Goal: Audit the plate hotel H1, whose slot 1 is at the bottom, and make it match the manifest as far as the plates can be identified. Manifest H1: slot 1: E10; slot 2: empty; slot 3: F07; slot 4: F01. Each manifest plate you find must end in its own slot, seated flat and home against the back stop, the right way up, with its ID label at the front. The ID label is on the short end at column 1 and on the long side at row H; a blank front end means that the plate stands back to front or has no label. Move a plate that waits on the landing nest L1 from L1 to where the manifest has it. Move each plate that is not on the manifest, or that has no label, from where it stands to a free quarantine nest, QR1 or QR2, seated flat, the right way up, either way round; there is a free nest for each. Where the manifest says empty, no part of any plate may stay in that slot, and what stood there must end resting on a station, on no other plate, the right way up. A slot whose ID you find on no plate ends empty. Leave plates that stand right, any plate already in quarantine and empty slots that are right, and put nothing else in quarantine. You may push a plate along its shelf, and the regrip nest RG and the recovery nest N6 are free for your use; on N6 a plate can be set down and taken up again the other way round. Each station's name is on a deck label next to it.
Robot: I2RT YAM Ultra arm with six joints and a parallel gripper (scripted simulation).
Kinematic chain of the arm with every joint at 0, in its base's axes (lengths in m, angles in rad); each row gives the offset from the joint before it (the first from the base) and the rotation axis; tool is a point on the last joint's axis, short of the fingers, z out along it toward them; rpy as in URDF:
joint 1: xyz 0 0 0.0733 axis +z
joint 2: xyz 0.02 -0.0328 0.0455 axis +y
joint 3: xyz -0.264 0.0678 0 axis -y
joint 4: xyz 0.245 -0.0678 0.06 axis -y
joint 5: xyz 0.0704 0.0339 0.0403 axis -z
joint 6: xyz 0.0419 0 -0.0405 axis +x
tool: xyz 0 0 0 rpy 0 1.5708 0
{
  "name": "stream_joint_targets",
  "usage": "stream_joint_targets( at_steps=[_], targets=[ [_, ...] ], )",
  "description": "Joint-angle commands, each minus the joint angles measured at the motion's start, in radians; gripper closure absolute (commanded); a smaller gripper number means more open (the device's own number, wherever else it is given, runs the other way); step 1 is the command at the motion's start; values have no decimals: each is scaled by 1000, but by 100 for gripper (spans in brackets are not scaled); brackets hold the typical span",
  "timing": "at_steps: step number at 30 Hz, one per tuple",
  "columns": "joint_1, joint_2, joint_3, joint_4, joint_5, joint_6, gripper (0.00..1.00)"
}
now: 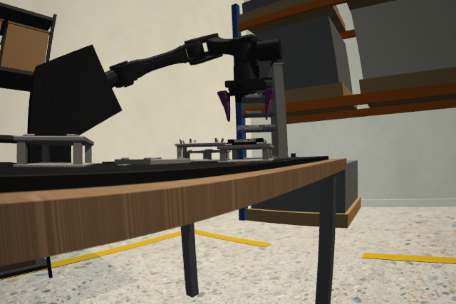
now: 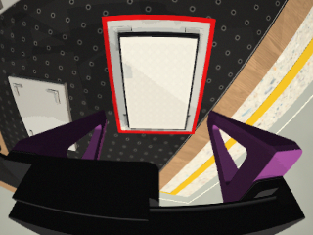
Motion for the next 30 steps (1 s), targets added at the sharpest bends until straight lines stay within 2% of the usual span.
stream_joint_targets(
  at_steps=[1,26,30],
  targets=[
    [-23,-6,5,-10,-10,-1,0],
    [-23,-6,5,-10,-10,-1,0],
    [-40,-22,10,-55,-15,-29,0]
  ],
)
